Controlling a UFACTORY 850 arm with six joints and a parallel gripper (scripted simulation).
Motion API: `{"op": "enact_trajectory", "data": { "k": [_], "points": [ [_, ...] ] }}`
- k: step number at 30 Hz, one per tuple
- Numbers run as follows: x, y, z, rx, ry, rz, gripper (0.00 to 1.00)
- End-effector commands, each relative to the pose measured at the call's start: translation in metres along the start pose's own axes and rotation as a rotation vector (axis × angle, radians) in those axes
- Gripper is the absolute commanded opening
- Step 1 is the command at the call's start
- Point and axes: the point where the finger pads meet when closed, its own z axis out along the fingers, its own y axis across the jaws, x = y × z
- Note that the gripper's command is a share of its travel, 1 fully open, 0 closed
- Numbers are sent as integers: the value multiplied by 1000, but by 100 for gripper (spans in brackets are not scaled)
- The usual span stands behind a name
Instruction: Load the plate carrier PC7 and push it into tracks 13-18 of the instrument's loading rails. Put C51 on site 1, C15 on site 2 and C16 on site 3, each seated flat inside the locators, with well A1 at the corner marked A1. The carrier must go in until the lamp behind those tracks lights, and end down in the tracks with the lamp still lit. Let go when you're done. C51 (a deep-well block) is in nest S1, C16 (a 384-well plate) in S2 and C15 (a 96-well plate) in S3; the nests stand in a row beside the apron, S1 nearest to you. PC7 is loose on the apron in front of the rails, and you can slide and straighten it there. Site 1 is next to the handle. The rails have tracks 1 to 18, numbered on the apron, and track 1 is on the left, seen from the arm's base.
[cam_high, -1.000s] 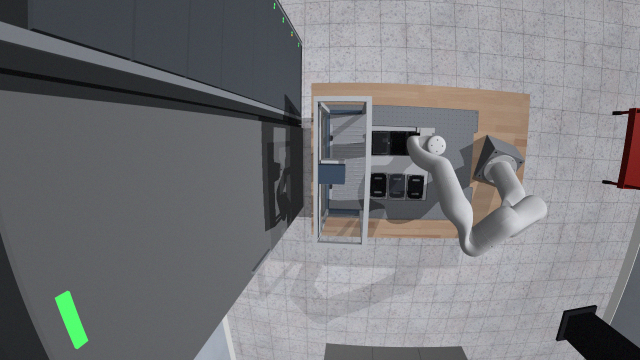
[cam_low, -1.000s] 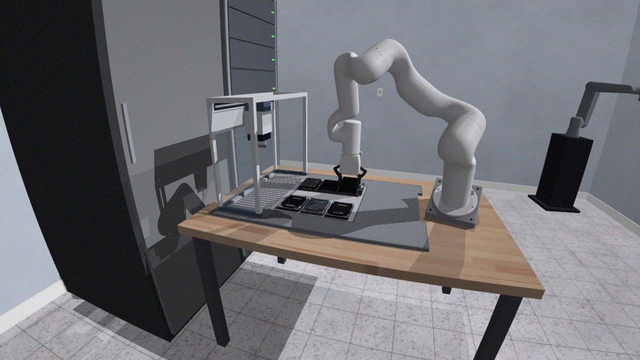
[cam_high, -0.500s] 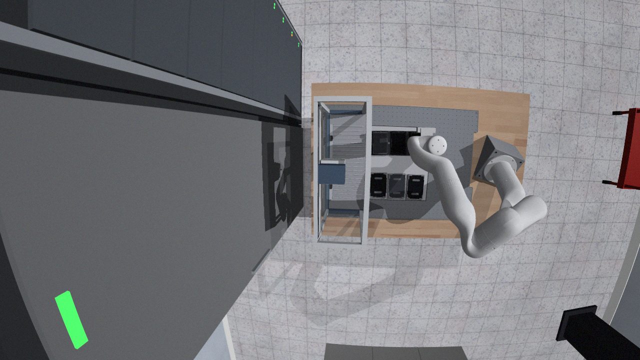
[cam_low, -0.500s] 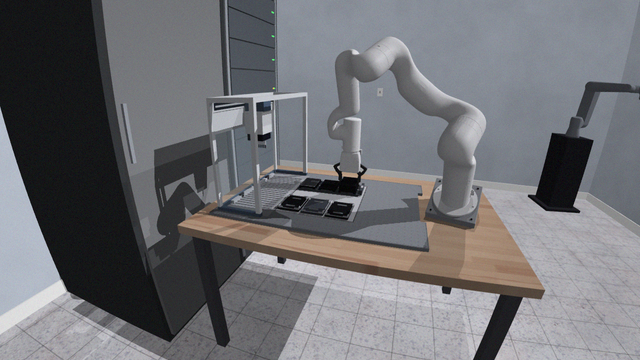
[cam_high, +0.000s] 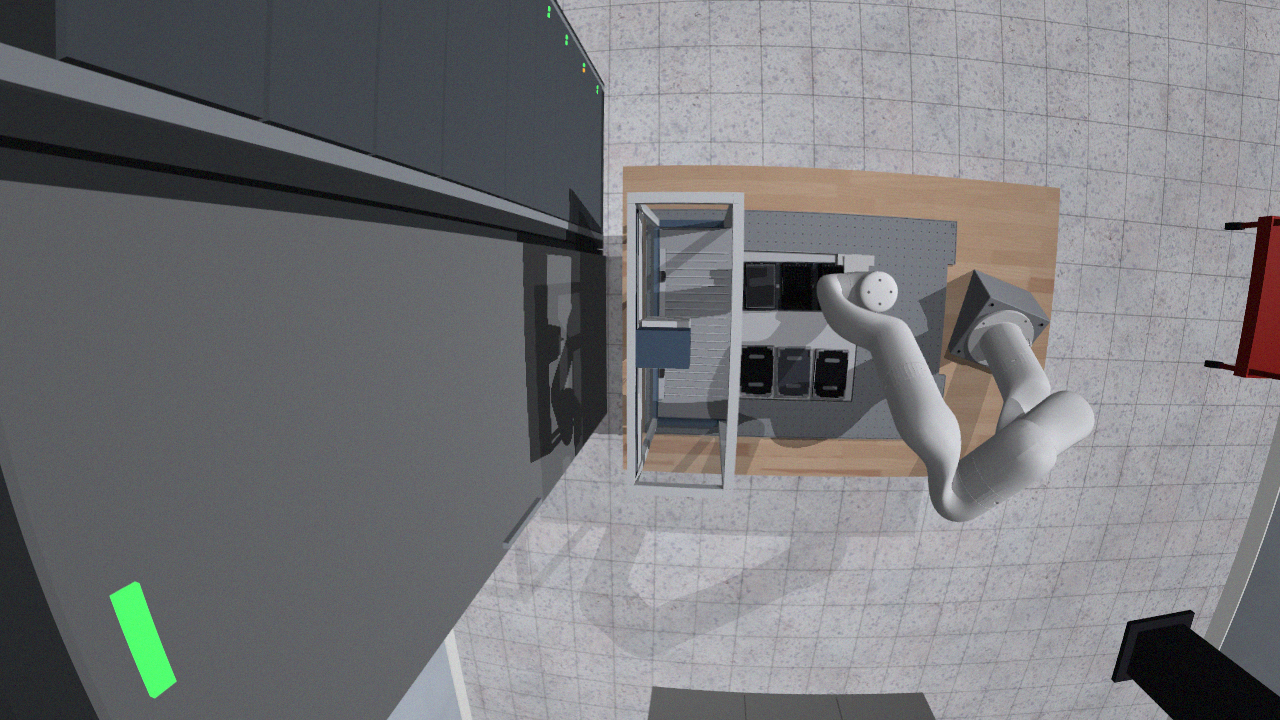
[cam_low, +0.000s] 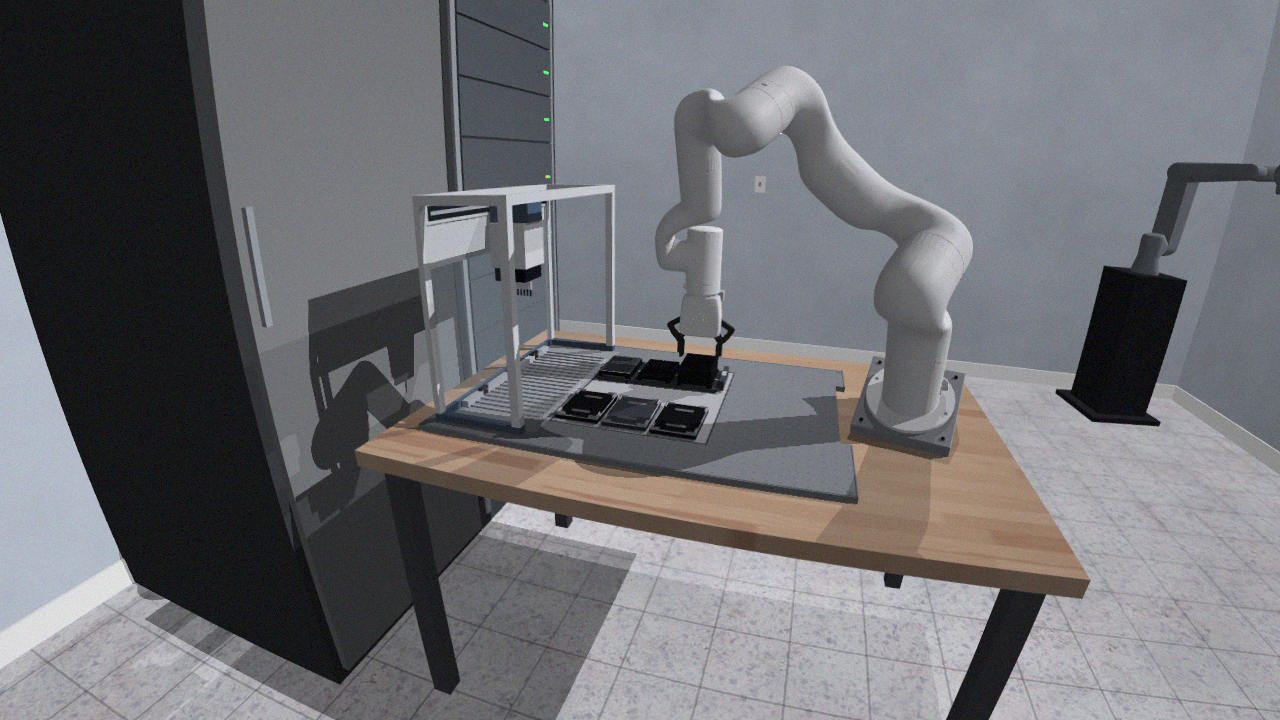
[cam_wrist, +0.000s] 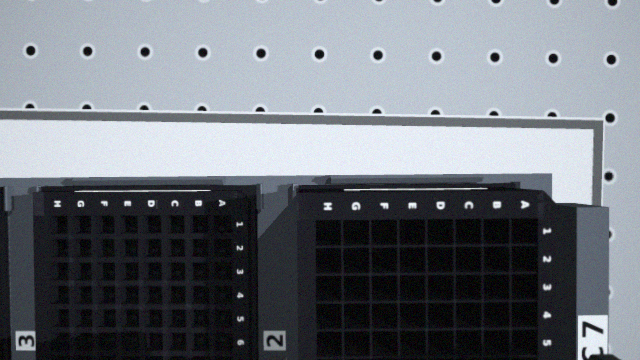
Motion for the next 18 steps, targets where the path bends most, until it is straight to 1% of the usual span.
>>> {"op": "enact_trajectory", "data": {
  "k": [1,4,6,18],
  "points": [
    [0,-1,-10,1,1,0,100],
    [0,-1,-15,1,1,0,100],
    [0,-1,-15,1,1,0,100],
    [0,-1,-36,1,1,0,100]
  ]
}}
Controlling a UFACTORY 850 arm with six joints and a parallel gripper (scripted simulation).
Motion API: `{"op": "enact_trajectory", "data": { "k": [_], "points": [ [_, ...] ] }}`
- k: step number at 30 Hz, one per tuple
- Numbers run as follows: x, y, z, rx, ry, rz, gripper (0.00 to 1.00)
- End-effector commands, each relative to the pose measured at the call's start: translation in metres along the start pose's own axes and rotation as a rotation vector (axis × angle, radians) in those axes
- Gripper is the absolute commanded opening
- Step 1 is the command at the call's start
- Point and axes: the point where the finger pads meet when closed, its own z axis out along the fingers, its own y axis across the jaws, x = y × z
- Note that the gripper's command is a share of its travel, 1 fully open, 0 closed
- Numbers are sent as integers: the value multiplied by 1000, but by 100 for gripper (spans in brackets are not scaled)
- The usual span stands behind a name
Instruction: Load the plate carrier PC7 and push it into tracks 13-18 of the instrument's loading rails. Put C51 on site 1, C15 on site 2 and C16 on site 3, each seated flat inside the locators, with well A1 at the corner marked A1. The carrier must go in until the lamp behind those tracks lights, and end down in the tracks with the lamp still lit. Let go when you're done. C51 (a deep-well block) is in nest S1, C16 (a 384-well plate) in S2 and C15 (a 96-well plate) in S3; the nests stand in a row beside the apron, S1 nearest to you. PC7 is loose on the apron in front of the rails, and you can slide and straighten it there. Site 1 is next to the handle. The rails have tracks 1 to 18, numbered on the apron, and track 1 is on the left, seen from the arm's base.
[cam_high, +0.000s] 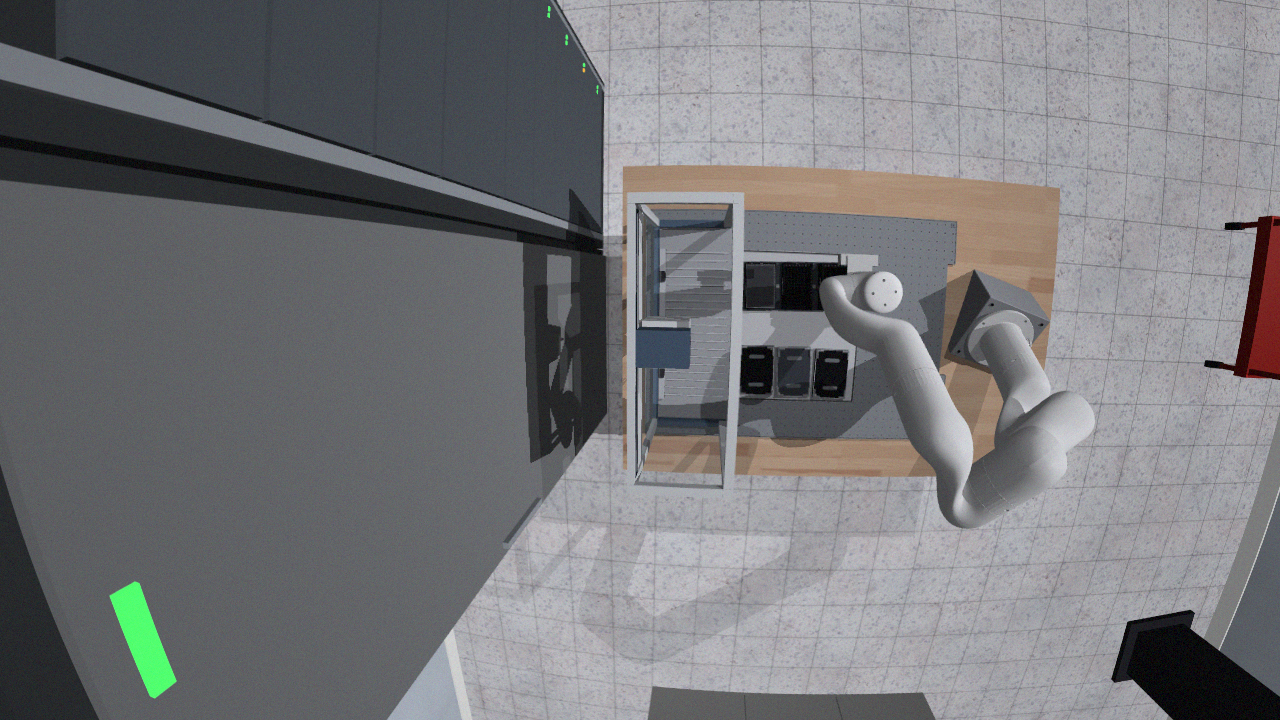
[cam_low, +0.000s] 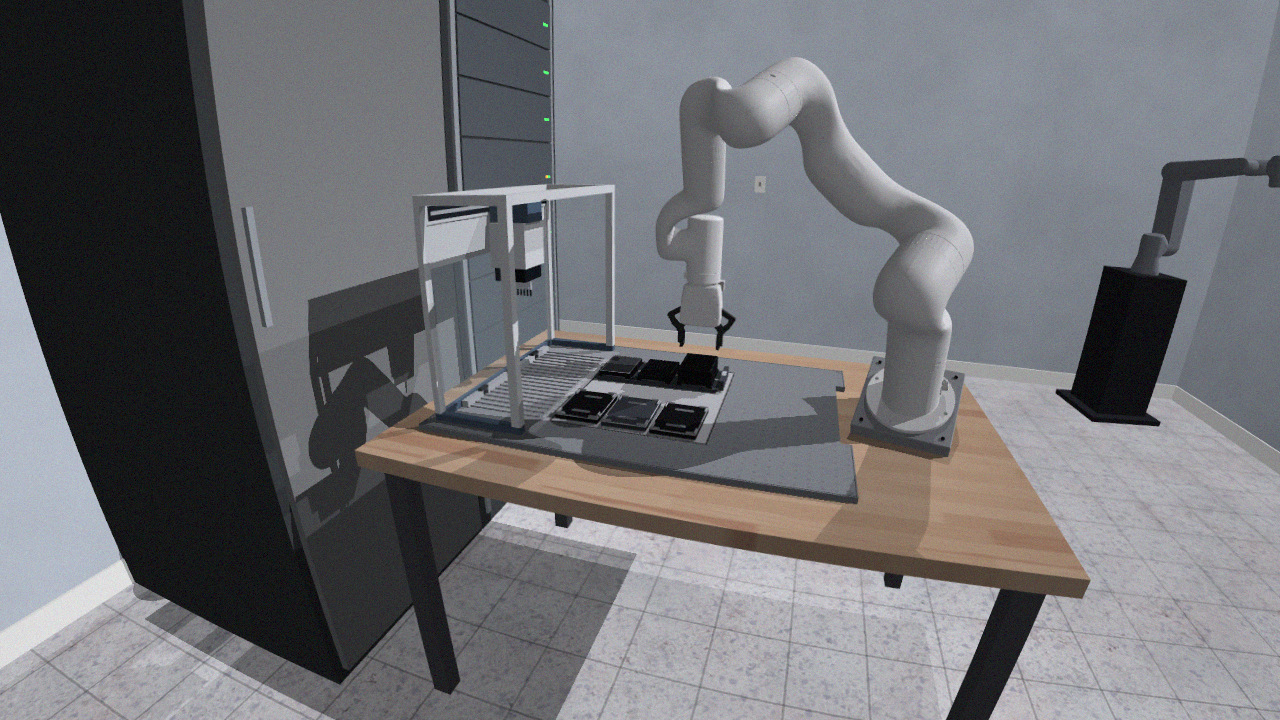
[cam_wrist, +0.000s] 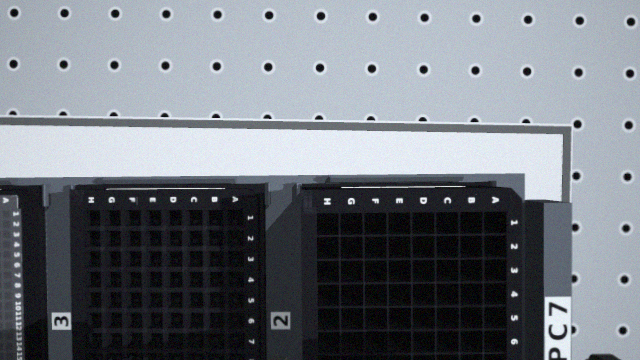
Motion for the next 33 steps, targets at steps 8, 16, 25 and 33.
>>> {"op": "enact_trajectory", "data": {
  "k": [8,16,25,33],
  "points": [
    [0,-1,-19,1,1,0,100],
    [0,-1,-32,1,1,0,100],
    [0,-1,-44,1,1,0,100],
    [0,-1,-57,1,1,0,100]
  ]
}}
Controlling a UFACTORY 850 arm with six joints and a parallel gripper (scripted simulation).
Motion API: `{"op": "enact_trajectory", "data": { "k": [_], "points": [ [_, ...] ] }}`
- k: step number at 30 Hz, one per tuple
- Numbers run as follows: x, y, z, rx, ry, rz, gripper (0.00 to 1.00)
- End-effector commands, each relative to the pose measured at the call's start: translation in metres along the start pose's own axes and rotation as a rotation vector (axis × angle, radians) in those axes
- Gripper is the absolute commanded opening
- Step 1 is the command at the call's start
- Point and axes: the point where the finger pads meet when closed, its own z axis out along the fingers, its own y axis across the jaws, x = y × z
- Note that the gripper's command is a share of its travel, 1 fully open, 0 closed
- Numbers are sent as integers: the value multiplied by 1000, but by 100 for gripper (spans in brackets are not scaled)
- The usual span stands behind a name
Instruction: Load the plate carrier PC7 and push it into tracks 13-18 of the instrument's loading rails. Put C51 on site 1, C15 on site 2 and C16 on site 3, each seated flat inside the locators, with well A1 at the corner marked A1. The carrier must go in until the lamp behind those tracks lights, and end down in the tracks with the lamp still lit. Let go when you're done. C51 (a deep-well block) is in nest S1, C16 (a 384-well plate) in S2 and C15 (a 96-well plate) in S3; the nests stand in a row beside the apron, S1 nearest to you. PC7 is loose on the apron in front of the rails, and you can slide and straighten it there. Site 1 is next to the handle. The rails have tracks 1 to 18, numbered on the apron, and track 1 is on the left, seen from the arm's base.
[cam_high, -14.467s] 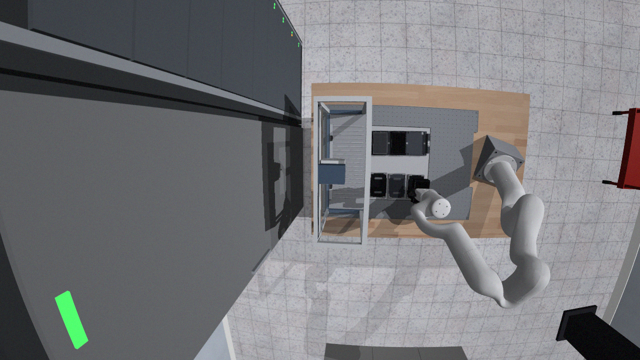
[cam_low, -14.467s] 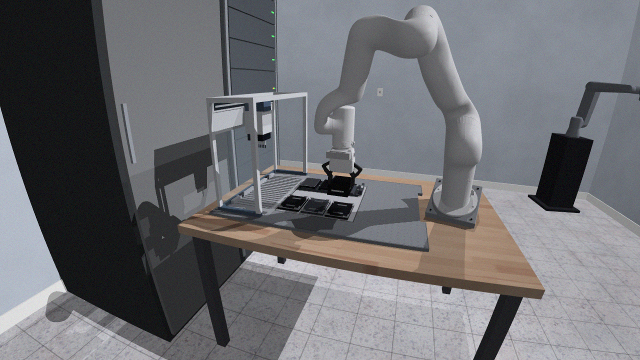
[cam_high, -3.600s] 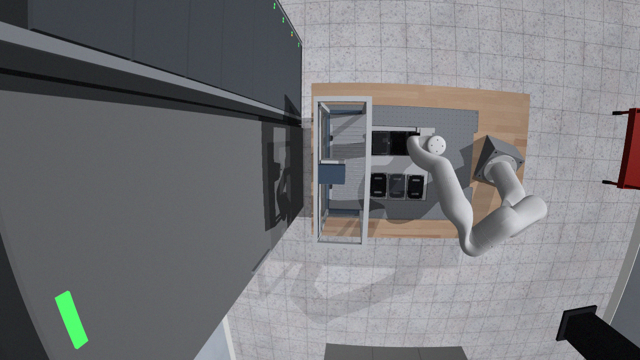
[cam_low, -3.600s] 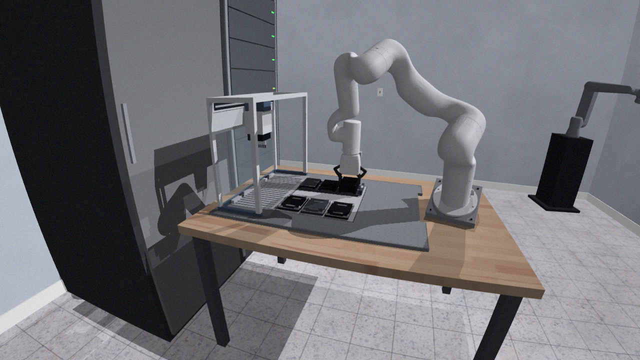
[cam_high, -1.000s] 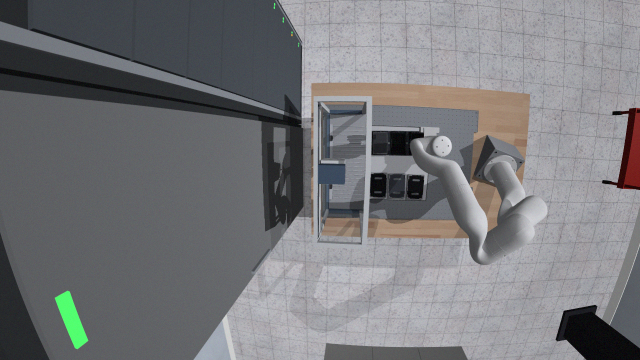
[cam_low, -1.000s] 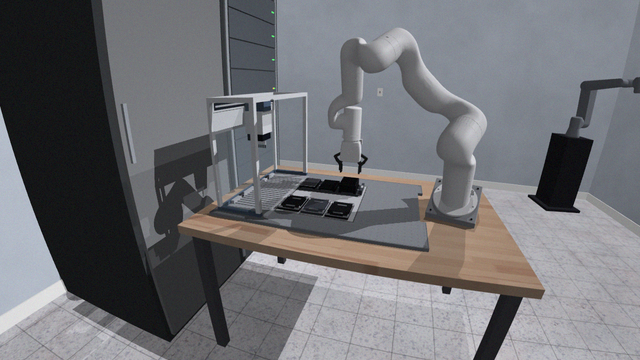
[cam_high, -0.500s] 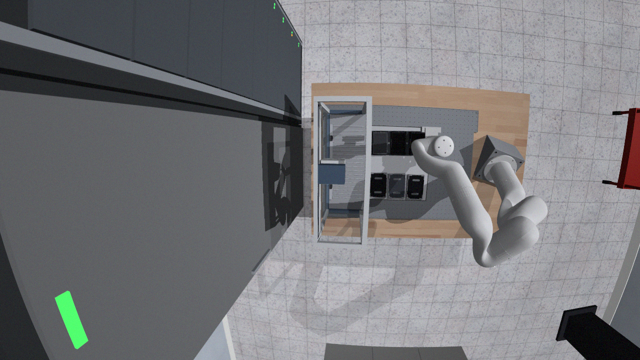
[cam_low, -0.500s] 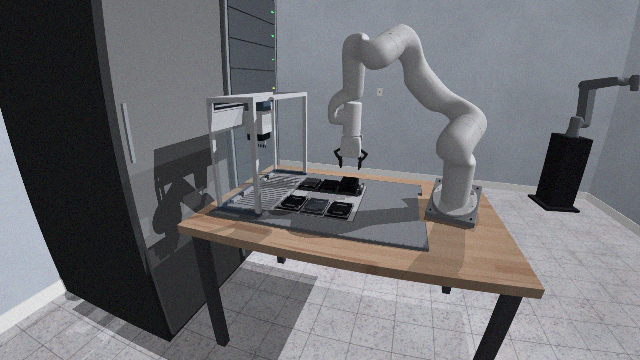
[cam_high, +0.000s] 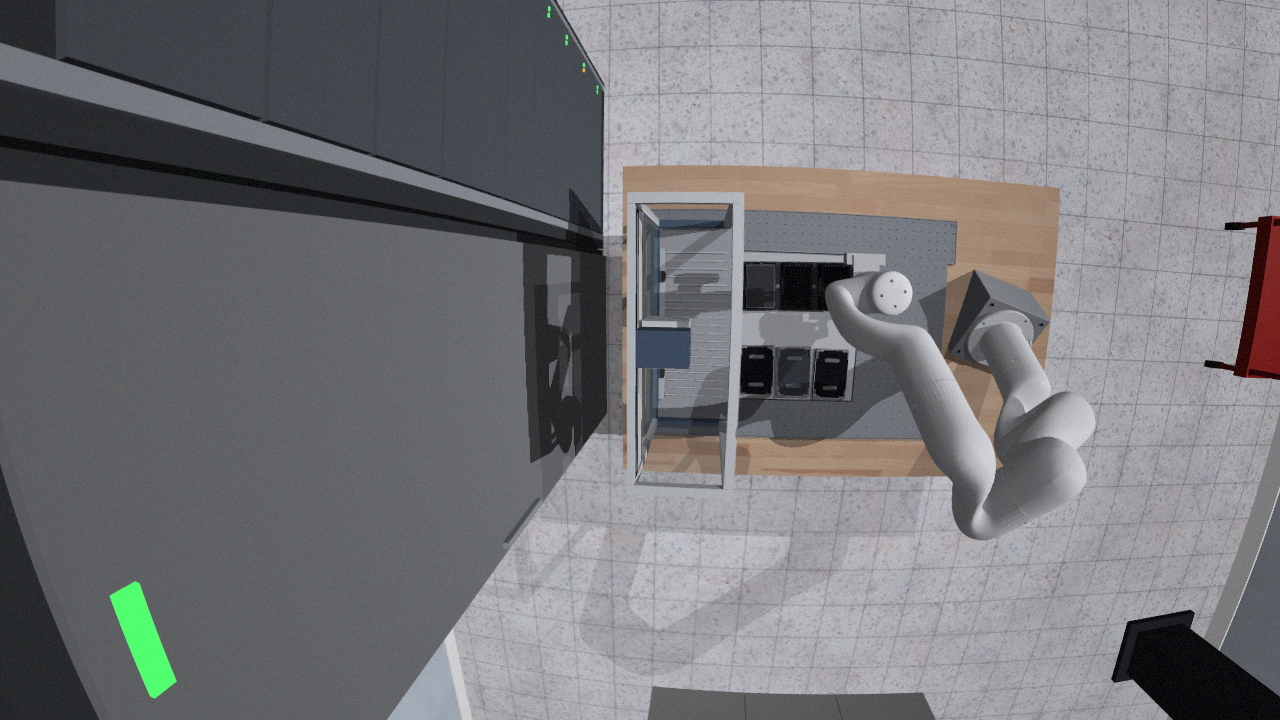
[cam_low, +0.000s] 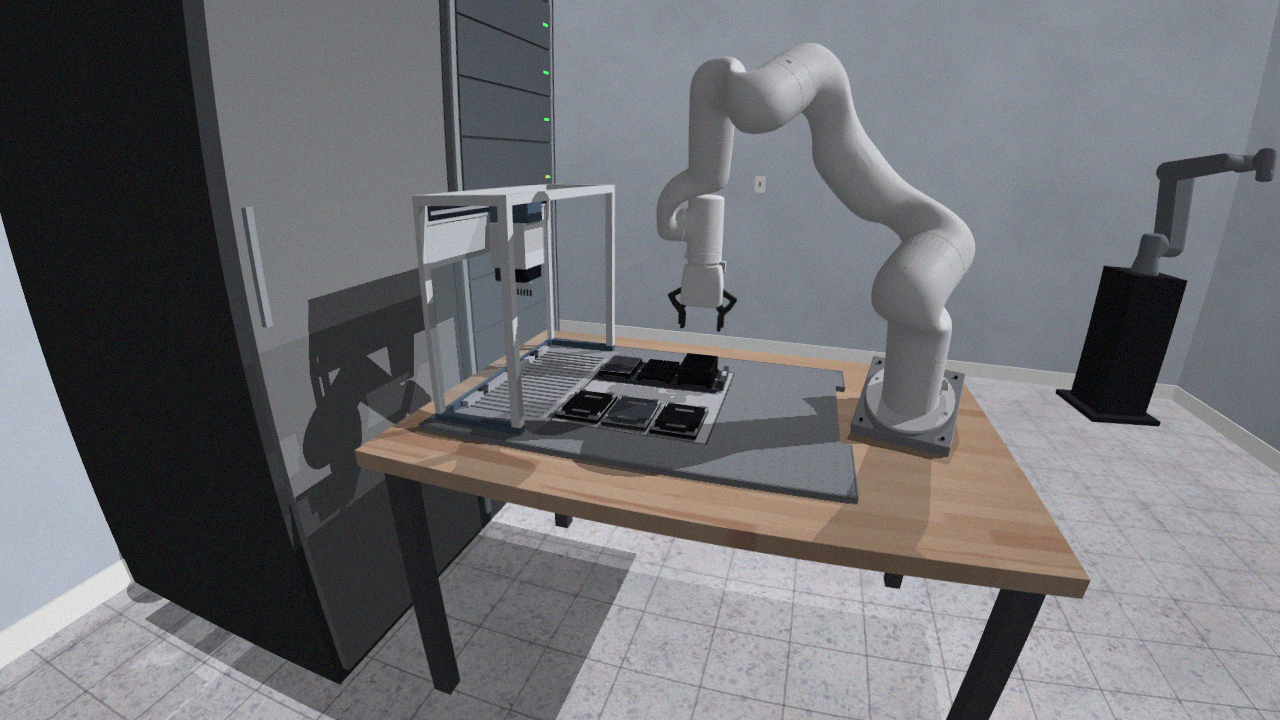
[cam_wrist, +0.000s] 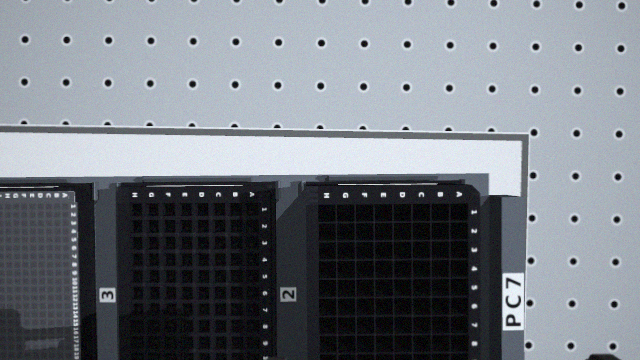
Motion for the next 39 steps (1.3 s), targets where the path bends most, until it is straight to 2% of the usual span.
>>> {"op": "enact_trajectory", "data": {
  "k": [1,9,25,39],
  "points": [
    [0,-1,-10,1,1,0,100],
    [0,-1,-20,1,1,0,100],
    [0,-1,-20,1,1,0,100],
    [-44,-45,-2,1,1,26,100]
  ]
}}
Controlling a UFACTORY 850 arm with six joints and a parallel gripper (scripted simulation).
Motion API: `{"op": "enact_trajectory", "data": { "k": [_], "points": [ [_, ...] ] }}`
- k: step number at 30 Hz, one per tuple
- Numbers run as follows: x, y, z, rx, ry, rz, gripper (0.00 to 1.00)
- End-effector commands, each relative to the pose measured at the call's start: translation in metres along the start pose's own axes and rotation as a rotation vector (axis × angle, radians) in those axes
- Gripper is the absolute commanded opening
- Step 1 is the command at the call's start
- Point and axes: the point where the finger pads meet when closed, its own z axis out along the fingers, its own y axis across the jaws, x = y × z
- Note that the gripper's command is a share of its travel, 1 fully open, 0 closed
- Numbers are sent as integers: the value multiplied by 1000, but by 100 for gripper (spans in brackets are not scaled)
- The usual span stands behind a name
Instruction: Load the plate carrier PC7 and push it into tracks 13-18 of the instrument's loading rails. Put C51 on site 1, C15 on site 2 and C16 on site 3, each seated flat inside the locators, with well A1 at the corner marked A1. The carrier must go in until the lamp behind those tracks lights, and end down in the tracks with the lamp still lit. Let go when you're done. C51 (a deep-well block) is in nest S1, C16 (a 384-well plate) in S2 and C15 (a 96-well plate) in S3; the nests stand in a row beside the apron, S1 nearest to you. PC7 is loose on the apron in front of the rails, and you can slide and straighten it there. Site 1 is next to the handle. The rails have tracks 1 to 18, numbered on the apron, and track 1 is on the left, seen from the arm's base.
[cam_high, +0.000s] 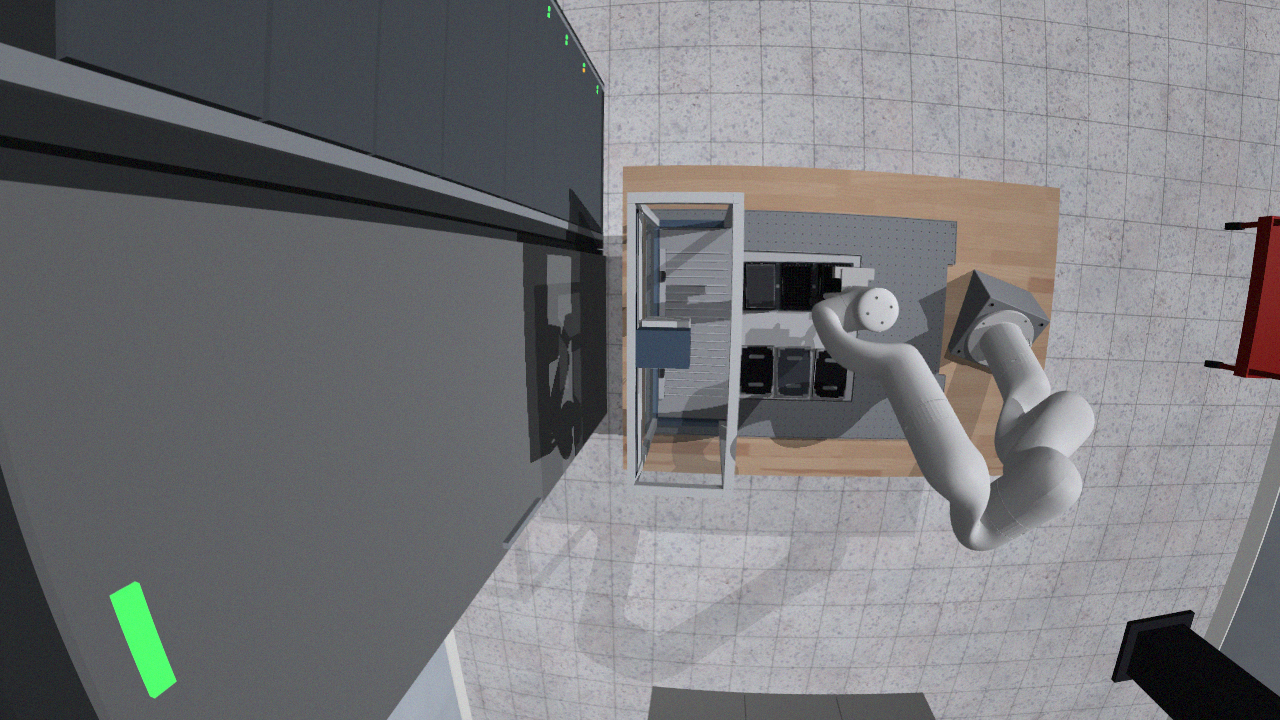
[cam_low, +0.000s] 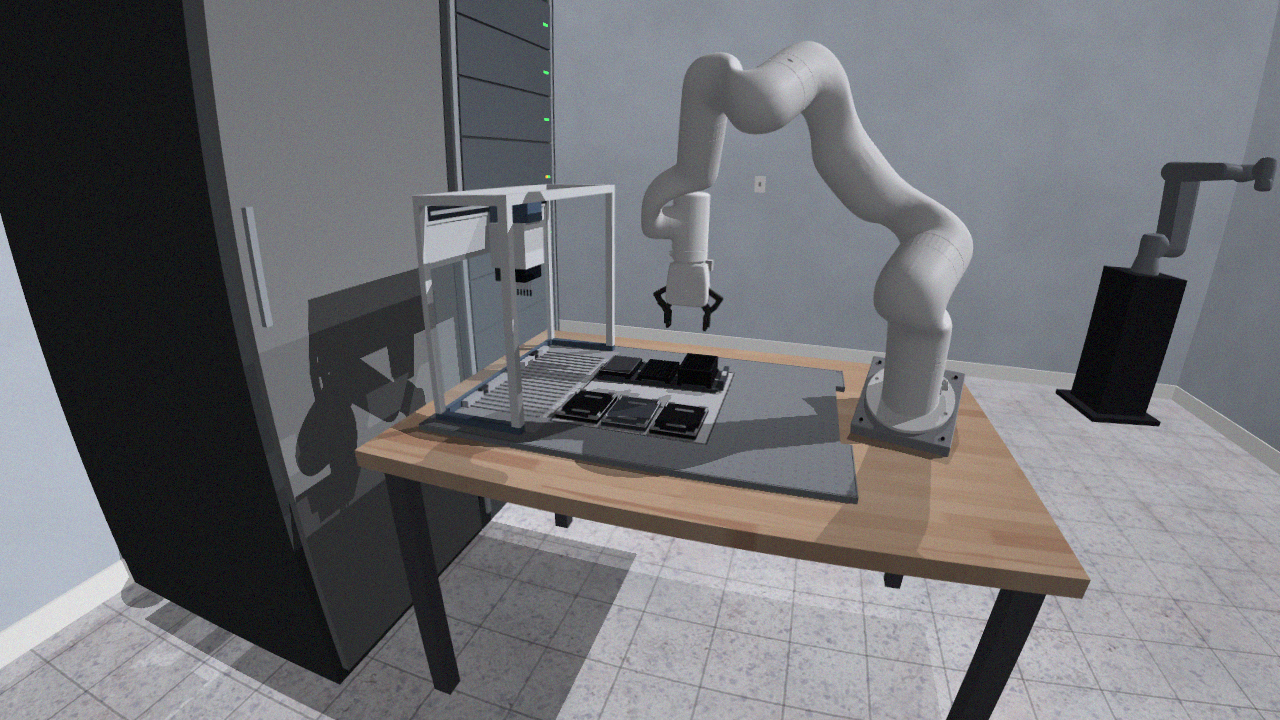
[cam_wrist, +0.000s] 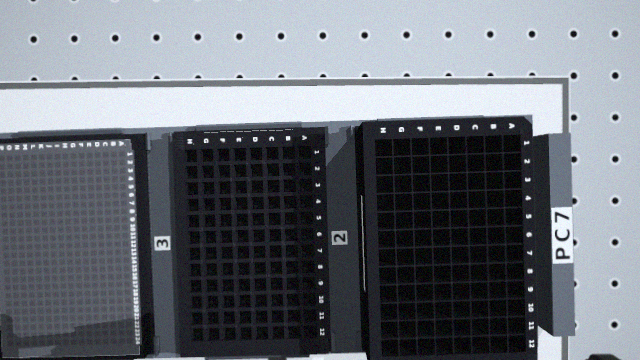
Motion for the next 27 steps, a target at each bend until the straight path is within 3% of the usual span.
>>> {"op": "enact_trajectory", "data": {
  "k": [1,16,27],
  "points": [
    [-13,-14,5,0,2,1,100],
    [-66,-64,26,0,1,1,100],
    [-73,-71,28,0,1,1,100]
  ]
}}
